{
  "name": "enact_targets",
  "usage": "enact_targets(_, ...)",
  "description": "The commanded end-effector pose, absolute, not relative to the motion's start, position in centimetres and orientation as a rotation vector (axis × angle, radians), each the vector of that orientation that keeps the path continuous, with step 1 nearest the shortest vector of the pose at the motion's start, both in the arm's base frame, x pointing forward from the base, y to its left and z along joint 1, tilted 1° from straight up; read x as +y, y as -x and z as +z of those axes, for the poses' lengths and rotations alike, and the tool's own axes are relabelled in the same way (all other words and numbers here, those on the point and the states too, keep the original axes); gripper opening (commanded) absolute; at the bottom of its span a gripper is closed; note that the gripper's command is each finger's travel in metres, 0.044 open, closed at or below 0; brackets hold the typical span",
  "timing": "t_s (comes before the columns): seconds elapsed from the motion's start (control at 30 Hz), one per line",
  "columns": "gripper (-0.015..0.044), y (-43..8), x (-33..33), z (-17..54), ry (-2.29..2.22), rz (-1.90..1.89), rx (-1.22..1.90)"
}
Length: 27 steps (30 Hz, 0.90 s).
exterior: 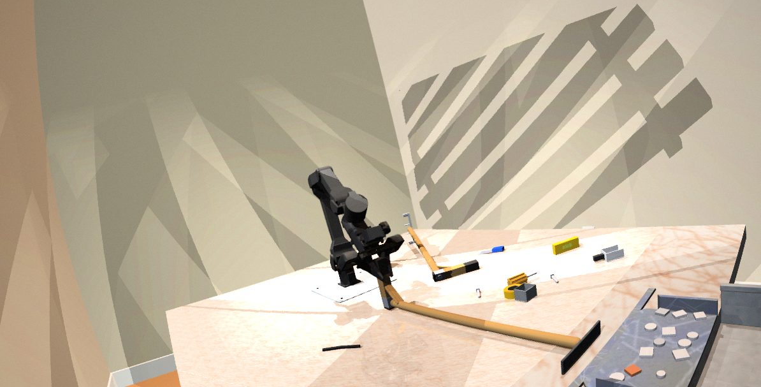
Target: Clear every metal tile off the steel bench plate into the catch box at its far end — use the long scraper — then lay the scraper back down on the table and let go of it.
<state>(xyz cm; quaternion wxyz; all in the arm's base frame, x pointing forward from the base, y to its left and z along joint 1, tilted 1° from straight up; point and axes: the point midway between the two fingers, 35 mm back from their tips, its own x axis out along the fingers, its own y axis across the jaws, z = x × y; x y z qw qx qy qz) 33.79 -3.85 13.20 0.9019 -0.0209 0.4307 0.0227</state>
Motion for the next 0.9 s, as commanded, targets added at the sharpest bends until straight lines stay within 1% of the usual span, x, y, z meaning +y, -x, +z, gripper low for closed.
enact_targets(0.0, 0.0, -34.7, -4.0, 13.7, 0.043, 0.035, 0.876)
enact_targets(0.87, 0.0, -38.3, -3.2, 13.4, 0.043, 0.023, 0.873)
